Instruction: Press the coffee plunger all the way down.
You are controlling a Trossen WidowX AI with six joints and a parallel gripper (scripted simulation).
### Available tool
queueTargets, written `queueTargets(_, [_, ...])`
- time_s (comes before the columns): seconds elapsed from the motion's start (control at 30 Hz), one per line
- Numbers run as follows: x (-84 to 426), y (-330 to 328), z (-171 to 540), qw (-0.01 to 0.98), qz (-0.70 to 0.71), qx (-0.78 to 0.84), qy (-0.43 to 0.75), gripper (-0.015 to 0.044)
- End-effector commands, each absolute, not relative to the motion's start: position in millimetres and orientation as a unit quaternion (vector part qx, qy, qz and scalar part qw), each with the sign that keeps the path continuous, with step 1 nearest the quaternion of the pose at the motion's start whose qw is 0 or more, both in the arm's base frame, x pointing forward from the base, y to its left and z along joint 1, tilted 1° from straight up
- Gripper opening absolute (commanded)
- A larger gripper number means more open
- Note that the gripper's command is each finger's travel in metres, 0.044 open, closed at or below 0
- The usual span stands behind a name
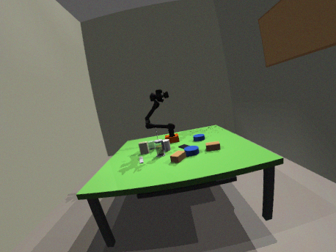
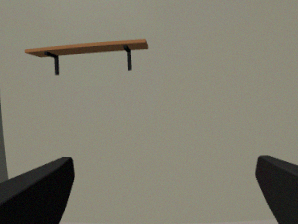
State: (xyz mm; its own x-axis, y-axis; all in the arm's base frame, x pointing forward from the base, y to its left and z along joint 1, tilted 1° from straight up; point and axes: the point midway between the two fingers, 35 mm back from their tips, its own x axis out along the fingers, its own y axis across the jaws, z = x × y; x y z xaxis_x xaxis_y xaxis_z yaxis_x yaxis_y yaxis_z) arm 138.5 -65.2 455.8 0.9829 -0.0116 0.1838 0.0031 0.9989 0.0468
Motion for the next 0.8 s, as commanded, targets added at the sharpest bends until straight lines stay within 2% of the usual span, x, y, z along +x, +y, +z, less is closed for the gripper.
queueTargets(0.0, [138,-64,457,0.995,-0.005,0.021,-0.094,0.0426])
queueTargets(0.03, [138,-63,458,0.995,-0.008,0.017,-0.097,0.044])
queueTargets(0.37, [149,-14,473,0.985,-0.087,-0.078,-0.127,0.044])
queueTargets(0.57, [186,9,466,0.979,-0.106,-0.138,-0.104,0.044])
queueTargets(0.77, [236,6,439,0.979,-0.119,-0.163,-0.033,0.044])
